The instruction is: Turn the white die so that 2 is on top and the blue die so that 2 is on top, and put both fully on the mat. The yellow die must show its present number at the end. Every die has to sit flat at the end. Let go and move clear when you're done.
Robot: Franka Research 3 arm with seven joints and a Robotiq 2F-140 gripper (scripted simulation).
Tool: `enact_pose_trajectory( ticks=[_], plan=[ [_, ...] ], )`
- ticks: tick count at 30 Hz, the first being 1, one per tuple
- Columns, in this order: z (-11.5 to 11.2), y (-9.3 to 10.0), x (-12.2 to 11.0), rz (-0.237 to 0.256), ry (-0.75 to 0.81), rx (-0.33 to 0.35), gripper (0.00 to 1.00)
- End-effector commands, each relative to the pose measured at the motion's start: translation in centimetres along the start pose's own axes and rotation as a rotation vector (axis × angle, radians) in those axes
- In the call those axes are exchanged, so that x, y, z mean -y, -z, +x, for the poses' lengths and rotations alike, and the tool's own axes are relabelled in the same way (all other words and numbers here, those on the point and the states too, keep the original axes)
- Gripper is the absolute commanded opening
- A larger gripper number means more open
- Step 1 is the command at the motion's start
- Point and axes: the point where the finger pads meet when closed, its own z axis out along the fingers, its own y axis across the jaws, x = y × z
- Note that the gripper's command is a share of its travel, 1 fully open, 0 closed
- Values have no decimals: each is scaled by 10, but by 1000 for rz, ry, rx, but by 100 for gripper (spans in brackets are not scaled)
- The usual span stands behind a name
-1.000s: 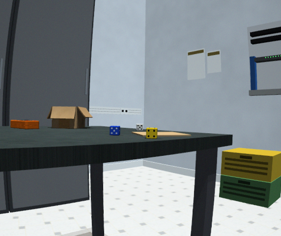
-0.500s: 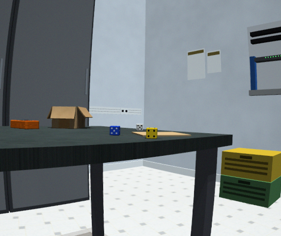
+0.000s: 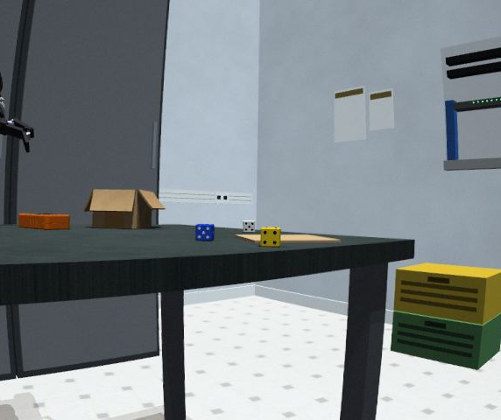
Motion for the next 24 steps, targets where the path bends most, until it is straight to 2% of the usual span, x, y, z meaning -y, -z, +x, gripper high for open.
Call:
enact_pose_trajectory(
  ticks=[1, 3, 6, 7, 8, 11, 12, 15, 16, 17, 20, 21, 23, 24],
  plan=[
    [-3, 0, -19, 79, -145, -54, 100],
    [-9, 0, -33, 120, -198, -72, 100],
    [-9, 0, -33, 120, -198, -72, 100],
    [-19, -1, -56, 184, -283, -98, 100],
    [-20, -1, -56, 186, -286, -99, 100],
    [-31, -3, -78, 247, -369, -122, 100],
    [-32, -4, -81, 254, -378, -125, 100],
    [-45, -7, -104, 320, -470, -148, 100],
    [-46, -7, -106, 324, -476, -149, 100],
    [-53, -9, -117, 357, -522, -160, 100],
    [-62, -12, -131, 395, -578, -172, 100],
    [-69, -14, -142, 426, -622, -181, 100],
    [-69, -14, -142, 426, -622, -181, 100],
    [-79, -18, -157, 467, -684, -192, 100]
  ],
)
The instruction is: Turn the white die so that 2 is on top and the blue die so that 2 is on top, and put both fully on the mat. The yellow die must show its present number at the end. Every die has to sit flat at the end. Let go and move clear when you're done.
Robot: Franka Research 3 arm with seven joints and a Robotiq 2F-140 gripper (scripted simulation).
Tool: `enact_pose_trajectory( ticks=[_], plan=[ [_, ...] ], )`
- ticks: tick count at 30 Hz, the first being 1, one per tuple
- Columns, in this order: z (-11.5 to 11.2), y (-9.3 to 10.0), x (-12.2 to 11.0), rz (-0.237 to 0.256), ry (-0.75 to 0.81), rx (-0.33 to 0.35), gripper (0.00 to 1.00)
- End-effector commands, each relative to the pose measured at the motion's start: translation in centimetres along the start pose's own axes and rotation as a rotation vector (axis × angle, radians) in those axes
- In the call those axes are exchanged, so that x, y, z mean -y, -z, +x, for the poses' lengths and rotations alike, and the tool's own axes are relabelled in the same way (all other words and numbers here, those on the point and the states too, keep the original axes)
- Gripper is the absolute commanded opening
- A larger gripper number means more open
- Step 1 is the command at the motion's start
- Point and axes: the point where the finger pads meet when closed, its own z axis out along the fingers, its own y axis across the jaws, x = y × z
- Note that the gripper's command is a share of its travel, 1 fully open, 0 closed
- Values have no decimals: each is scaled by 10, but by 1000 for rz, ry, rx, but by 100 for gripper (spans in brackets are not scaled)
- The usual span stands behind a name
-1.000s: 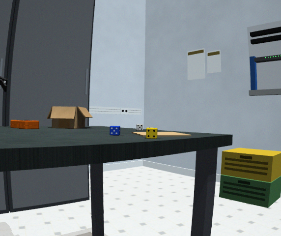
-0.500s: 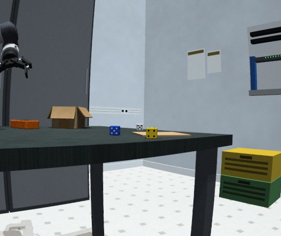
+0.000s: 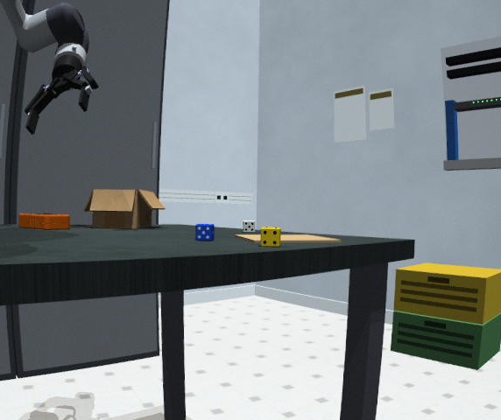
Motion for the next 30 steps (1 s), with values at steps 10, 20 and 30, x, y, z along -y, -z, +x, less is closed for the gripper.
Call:
enact_pose_trajectory(
  ticks=[10, 20, 30],
  plan=[
    [-7, 20, -89, 207, -385, -78, 100],
    [-25, 29, -157, 336, -616, -116, 100],
    [-53, 36, -230, 467, -867, -153, 100]
  ],
)
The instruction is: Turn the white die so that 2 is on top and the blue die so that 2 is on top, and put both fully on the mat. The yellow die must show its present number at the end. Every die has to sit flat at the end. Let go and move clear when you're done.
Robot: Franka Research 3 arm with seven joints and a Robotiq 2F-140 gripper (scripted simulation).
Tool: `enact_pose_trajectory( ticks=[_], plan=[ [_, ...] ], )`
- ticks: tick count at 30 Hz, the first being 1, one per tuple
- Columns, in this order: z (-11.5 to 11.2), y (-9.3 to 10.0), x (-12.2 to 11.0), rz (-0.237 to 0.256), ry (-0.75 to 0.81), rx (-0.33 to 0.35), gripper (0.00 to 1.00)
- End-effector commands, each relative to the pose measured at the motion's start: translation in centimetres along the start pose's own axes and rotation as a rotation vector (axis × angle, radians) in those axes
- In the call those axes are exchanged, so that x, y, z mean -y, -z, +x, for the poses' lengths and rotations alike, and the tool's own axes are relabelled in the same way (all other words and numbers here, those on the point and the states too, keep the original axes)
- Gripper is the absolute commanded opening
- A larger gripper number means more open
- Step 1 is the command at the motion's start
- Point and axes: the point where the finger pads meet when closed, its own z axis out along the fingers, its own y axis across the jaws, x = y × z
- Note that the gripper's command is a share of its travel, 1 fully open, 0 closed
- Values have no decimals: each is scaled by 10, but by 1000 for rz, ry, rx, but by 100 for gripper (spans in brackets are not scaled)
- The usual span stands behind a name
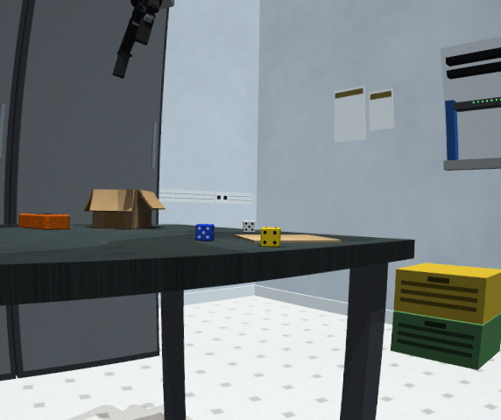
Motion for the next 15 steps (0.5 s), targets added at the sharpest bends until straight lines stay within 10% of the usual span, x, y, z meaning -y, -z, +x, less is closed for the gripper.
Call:
enact_pose_trajectory(
  ticks=[1, 15],
  plan=[
    [10, 12, -19, 52, -164, -27, 100],
    [29, 56, -106, 200, -473, -82, 100]
  ],
)
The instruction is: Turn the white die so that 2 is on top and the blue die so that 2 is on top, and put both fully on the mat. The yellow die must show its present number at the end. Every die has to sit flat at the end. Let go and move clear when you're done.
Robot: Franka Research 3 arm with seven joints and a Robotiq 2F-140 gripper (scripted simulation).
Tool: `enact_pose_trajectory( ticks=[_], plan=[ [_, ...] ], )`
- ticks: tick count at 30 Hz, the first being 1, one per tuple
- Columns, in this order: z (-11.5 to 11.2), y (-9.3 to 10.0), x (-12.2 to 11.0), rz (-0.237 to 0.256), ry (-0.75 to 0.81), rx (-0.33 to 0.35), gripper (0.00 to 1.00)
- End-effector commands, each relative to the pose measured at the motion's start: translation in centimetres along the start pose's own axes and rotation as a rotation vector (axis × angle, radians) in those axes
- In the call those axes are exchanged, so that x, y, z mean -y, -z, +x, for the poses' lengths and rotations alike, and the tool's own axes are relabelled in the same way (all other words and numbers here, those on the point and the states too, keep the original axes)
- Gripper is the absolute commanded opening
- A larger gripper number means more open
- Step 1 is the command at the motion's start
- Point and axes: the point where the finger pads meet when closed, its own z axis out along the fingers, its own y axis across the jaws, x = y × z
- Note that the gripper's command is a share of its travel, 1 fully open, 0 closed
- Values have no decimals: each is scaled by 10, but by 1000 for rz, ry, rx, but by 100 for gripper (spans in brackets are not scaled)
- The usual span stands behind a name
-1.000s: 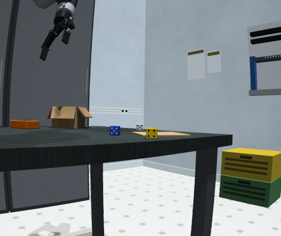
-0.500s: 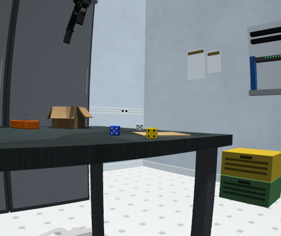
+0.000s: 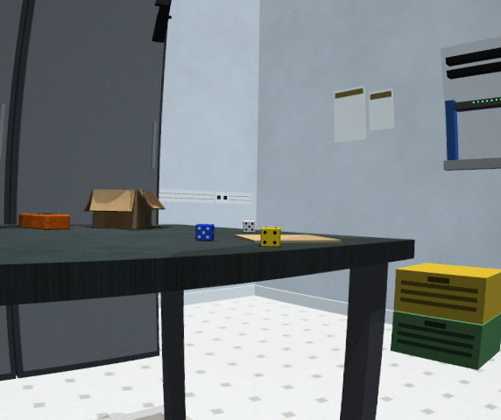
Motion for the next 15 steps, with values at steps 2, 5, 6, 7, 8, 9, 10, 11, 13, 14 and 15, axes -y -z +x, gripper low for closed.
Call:
enact_pose_trajectory(
  ticks=[2, 5, 6, 7, 8, 9, 10, 11, 13, 14, 15],
  plan=[
    [16, 18, -21, 54, -187, -34, 100],
    [19, 22, -27, 65, -209, -39, 100],
    [19, 22, -28, 66, -213, -39, 100],
    [27, 35, -46, 99, -284, -53, 100],
    [29, 38, -50, 107, -300, -57, 100],
    [31, 41, -54, 114, -316, -60, 100],
    [56, 22, -69, 133, -335, -62, 100],
    [58, 20, -71, 134, -337, -62, 100],
    [87, -17, -87, 142, -328, -60, 100],
    [87, -17, -87, 142, -328, -60, 100],
    [106, -47, -102, 148, -321, -59, 100]
  ],
)
